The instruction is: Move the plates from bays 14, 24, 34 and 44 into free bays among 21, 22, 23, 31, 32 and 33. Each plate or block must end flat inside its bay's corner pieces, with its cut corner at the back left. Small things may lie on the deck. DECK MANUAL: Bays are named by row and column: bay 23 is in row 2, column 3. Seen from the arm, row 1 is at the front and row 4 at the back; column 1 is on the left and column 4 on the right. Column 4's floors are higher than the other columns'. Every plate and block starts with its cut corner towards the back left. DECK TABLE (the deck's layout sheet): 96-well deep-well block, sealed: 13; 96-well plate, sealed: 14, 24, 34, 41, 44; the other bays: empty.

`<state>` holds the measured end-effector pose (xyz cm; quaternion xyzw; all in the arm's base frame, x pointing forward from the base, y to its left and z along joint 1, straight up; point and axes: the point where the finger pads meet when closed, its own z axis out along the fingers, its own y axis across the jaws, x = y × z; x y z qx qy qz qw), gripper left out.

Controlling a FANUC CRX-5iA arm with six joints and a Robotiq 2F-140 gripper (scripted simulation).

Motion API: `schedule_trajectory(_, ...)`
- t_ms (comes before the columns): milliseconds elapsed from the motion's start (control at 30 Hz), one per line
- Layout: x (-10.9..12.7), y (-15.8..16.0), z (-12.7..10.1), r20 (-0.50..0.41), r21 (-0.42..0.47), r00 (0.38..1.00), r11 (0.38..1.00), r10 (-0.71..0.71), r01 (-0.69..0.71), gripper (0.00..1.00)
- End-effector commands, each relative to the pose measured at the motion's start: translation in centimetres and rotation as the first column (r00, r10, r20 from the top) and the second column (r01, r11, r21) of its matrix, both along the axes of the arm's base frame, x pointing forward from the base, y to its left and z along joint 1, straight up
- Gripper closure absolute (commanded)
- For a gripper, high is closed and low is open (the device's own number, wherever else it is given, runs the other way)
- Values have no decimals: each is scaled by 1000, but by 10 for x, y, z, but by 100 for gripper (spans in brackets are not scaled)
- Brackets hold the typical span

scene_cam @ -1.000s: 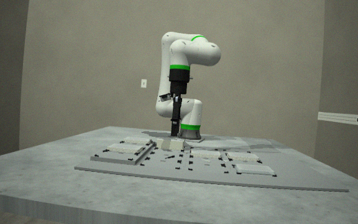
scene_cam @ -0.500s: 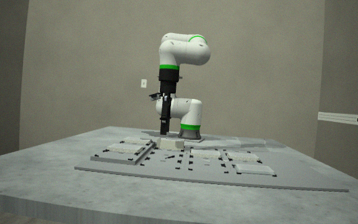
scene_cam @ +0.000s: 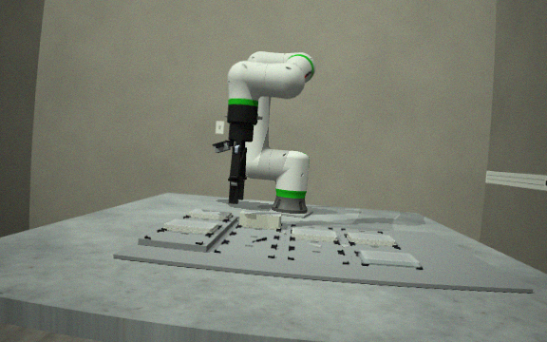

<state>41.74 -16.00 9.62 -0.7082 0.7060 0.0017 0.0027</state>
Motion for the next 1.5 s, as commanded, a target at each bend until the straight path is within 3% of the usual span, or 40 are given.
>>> schedule_trajectory(0,-3,-12,1,1,0,1000,1000,0,0,30)
schedule_trajectory(700,-26,-84,0,1,-1,1000,1000,0,0,30)
schedule_trajectory(1033,-27,-85,0,1,-1,1000,1000,0,0,30)
schedule_trajectory(1467,-27,-85,-17,1,0,1000,1000,0,0,30)
